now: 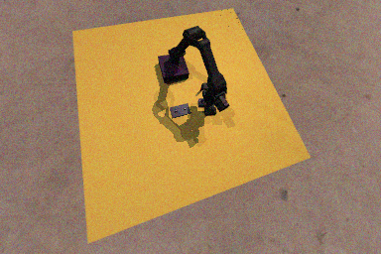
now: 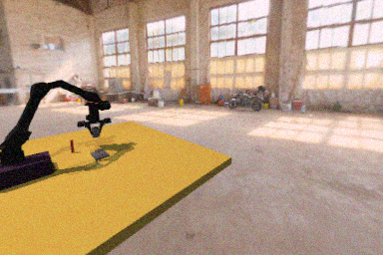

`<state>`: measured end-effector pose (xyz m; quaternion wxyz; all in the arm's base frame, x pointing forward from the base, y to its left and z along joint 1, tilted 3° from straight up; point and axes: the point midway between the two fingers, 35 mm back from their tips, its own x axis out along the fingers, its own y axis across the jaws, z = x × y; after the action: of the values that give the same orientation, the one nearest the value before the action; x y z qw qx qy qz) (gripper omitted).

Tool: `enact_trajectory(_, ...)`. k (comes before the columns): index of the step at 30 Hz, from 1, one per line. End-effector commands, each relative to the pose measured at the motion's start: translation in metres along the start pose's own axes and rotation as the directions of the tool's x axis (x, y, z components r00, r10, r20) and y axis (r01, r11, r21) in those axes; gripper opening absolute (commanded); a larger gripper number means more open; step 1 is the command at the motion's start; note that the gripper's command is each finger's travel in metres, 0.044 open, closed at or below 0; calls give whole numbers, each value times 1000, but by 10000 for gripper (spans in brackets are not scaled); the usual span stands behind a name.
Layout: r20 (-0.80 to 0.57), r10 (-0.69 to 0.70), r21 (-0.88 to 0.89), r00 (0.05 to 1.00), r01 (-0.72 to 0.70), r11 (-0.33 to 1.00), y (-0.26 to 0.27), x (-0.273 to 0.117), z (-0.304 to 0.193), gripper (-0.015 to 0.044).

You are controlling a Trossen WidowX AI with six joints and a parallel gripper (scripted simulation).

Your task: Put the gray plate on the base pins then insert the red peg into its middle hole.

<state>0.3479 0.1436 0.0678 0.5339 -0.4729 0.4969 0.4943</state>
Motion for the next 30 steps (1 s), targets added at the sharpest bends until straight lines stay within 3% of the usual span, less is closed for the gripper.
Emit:
enact_trajectory(1, 6, -1, -4, 1000, 1, 1000, 1, -15, 0, 0)
enact_trajectory(14, 5, 0, -6, 1000, 0, 1000, 6, -54, -1, 0)
enact_trajectory(30, 2, -1, -53, 1000, 2, 999, -6, -35, -36, 0)
